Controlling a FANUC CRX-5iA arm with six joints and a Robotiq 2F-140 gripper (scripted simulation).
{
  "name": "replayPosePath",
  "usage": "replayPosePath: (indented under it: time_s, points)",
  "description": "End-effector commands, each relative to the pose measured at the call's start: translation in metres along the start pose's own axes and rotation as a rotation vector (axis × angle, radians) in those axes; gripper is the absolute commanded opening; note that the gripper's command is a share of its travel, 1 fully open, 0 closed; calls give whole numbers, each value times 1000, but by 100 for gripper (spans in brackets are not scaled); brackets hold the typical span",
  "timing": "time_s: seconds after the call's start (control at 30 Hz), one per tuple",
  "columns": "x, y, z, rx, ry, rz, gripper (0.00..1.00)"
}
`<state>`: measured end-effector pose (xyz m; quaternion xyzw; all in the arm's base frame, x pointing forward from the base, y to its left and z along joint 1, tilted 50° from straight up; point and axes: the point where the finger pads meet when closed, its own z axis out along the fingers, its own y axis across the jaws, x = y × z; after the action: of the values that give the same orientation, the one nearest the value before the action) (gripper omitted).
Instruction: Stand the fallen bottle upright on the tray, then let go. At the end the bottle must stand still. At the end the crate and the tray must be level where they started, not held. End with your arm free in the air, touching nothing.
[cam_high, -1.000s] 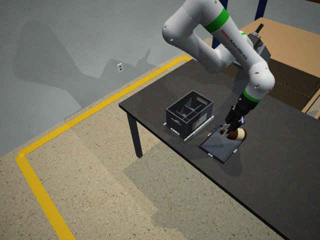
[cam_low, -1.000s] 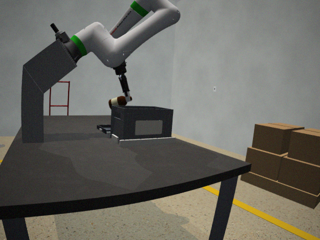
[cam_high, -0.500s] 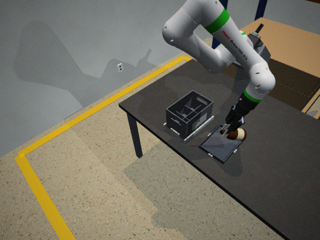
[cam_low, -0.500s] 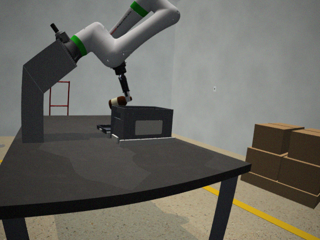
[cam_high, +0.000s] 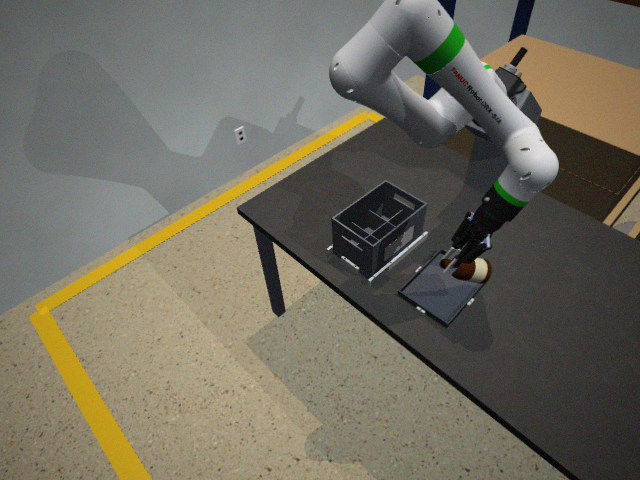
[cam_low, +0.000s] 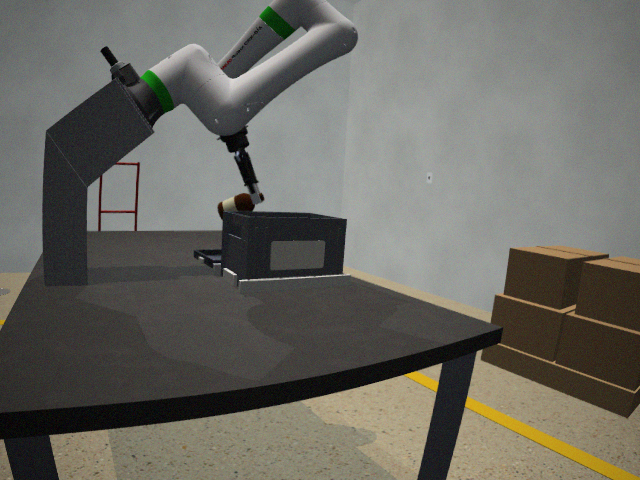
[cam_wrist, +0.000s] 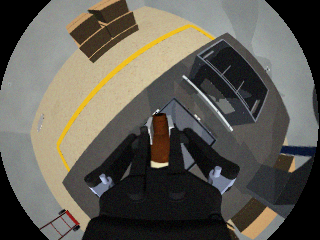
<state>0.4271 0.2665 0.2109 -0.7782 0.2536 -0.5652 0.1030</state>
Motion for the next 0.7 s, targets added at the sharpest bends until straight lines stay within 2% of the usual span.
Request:
replayPosePath:
  time_s: [0.0, 0.2, 0.67]
  points:
    - [0, 0, 0, 0, 22, 1, 0]
    - [-1, -1, -1, 3, 62, 1, 0]
    - [-2, -2, -2, 8, 98, 2, 0]
